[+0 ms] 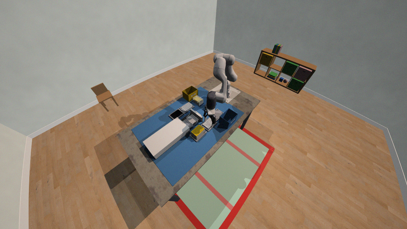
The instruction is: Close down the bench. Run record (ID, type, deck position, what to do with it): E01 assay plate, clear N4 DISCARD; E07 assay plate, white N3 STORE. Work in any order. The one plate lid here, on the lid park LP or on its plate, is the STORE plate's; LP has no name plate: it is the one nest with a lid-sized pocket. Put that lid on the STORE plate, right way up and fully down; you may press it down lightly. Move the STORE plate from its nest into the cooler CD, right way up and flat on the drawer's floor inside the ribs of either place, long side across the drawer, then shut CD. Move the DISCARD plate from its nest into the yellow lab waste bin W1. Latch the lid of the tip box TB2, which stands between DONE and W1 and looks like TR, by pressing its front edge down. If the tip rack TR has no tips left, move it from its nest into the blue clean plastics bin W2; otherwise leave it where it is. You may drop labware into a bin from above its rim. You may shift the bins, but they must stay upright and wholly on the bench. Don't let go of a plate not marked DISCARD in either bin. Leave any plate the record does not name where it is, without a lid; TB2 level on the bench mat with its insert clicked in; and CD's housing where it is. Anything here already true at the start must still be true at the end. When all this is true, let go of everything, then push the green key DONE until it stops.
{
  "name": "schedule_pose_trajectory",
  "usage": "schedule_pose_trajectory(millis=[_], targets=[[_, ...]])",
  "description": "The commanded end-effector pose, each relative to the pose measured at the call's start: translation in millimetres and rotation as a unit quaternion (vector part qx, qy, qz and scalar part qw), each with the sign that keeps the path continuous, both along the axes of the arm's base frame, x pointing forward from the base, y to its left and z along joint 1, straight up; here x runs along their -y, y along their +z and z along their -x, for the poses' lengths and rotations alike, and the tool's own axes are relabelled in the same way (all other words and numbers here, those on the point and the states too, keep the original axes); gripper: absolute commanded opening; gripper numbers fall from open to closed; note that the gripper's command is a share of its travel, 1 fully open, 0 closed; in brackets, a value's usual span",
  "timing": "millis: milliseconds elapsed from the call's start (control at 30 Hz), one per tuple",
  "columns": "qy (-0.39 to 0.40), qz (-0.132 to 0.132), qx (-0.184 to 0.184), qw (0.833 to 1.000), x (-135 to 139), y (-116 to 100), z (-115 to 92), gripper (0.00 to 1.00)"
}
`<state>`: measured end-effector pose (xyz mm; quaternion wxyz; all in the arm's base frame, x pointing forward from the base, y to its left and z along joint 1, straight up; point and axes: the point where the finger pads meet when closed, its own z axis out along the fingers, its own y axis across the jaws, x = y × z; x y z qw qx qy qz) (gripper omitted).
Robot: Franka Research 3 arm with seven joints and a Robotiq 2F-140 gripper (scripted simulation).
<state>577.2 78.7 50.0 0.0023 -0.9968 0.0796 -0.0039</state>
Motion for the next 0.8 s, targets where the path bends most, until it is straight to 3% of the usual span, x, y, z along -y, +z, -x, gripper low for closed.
schedule_pose_trajectory(millis=[0,767], targets=[[0.000,0.000,0.000,1.000,-1,-2,1,0.66],[0.000,0.000,0.000,1.000,-1,19,1,0.66]])
